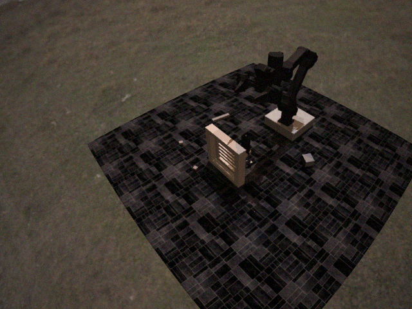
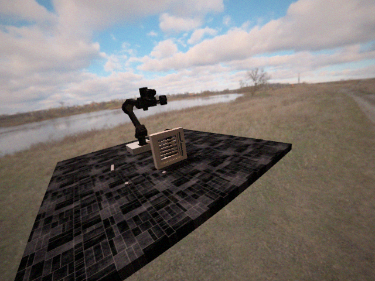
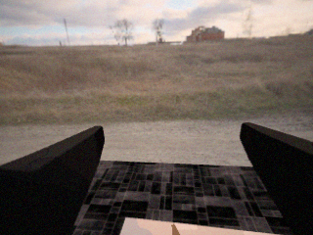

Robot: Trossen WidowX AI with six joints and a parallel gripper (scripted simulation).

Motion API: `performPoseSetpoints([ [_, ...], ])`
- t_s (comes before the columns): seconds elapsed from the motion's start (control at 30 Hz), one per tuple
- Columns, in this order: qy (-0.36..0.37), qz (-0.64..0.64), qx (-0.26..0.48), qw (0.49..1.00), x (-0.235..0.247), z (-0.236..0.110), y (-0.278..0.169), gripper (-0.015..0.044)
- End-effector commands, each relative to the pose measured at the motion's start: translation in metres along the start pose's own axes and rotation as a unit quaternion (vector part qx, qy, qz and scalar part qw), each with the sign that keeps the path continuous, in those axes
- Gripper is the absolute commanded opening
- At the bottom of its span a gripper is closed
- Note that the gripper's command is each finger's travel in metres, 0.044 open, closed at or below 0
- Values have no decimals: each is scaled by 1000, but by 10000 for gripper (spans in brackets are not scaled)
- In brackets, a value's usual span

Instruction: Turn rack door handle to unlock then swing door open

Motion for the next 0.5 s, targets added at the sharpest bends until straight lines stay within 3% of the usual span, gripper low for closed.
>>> performPoseSetpoints([
  [0.0,0,0,2,1000,0,0,0,374],
  [0.13,10,3,37,999,1,10,-1,288],
  [0.47,37,13,143,989,4,35,-7,288],
])
Point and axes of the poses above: the point midway between the two fingers, 35 mm back from their tips, its own z axis out along the fingers, its own x axis across the jaws, y = z × x, the point moved 6 cm from there along -z, back along the fingers, and after that the axes turned 14 degrees about -z, right-handed, at the moved point
